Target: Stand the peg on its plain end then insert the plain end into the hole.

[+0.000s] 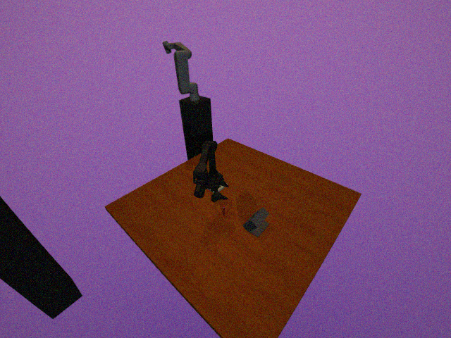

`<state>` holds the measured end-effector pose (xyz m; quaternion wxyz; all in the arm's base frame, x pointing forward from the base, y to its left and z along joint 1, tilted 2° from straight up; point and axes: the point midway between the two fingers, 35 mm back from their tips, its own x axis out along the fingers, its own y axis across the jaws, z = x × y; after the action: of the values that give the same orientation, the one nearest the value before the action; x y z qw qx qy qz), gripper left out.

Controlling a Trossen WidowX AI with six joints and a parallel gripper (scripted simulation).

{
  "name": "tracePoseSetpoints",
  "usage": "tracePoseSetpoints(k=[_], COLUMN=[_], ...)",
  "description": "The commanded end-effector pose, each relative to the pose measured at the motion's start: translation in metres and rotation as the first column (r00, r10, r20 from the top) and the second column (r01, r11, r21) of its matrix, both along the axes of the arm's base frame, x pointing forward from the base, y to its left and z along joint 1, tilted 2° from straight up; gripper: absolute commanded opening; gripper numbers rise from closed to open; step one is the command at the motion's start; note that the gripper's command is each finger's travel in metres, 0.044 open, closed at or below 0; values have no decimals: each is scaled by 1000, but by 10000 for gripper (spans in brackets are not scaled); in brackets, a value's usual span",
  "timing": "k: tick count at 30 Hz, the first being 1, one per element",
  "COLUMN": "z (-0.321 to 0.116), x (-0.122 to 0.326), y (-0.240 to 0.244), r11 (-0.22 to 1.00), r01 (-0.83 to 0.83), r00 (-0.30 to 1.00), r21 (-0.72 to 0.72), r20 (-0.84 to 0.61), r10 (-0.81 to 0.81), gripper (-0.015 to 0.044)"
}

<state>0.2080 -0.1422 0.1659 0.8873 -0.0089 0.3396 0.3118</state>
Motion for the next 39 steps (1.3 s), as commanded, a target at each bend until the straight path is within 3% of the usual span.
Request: tracePoseSetpoints(k=[1,11,21,28,39], z=[-9,-27,-33,-30,-30], x=[0,2,10,16,16], y=[2,-1,-13,-23,-23], r11=[998,969,893,819,820], r01=[-39,-132,-189,-201,-188], r00=[993,926,842,790,785], r21=[-48,-209,-407,-537,-540], r20=[-110,-375,-536,-583,-584], r10=[34,45,-66,-189,-205], gripper=[440,440,440,440,440])
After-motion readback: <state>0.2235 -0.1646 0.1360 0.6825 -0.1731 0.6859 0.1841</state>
